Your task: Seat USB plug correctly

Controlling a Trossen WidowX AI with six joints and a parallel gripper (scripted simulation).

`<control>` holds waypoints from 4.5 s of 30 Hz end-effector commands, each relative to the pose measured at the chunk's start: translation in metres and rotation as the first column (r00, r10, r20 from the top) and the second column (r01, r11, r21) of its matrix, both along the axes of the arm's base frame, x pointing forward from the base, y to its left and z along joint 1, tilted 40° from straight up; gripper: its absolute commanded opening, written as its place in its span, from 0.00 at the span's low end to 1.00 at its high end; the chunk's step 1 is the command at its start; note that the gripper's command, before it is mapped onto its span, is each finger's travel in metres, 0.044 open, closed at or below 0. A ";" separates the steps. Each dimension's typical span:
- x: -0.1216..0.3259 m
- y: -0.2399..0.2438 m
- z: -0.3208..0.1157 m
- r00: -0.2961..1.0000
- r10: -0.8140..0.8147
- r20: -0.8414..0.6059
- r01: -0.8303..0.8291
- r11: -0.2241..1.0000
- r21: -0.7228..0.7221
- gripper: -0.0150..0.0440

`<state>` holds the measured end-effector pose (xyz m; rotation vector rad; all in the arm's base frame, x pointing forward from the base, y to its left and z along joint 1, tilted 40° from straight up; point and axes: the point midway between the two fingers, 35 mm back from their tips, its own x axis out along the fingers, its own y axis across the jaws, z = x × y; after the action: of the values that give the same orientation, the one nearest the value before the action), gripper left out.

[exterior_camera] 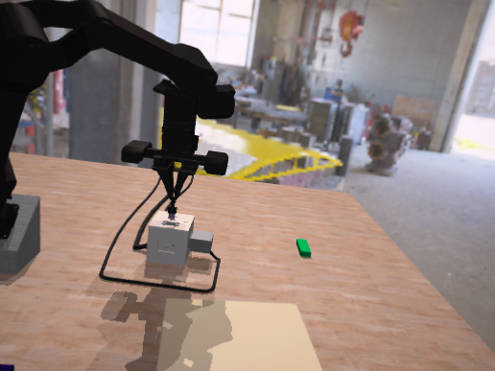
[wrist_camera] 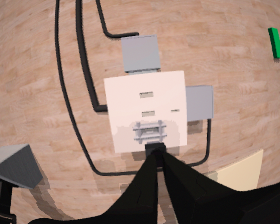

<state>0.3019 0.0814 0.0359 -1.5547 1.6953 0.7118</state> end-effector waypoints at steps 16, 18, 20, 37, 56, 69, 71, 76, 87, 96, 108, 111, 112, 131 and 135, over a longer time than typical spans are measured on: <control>-0.001 0.000 -0.003 1.000 0.002 -0.001 -0.002 1.000 0.020 0.25; -0.001 0.000 -0.003 1.000 0.002 -0.001 -0.002 1.000 0.022 0.25; -0.001 0.000 -0.004 1.000 0.003 0.000 -0.002 1.000 0.024 0.25; -0.001 -0.001 -0.006 1.000 0.003 0.002 -0.003 0.999 0.038 0.25; -0.001 -0.002 -0.008 1.000 0.004 0.002 -0.004 0.999 0.045 0.25; -0.001 -0.003 -0.009 1.000 0.004 0.003 -0.004 0.999 0.045 0.25; -0.001 -0.003 -0.009 1.000 0.004 0.003 -0.004 0.999 0.045 0.25; -0.001 -0.003 -0.010 1.000 0.004 0.003 -0.004 0.999 0.045 0.25; -0.001 -0.004 -0.011 1.000 0.004 0.003 -0.004 0.999 0.045 0.25; -0.001 -0.005 -0.012 1.000 0.004 0.003 -0.004 0.999 0.045 0.25; -0.001 -0.006 -0.013 1.000 0.004 0.003 -0.004 0.999 0.045 0.25; -0.001 -0.006 -0.013 1.000 0.004 0.003 -0.004 0.999 0.045 0.25; -0.001 -0.006 -0.013 1.000 0.004 0.003 -0.004 0.999 0.045 0.25; -0.001 -0.008 -0.015 1.000 0.004 0.003 -0.004 0.999 0.045 0.25; -0.001 -0.008 -0.015 1.000 0.004 0.003 -0.004 0.999 0.045 0.25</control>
<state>0.3009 0.0739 0.0213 -1.5248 1.6654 0.7424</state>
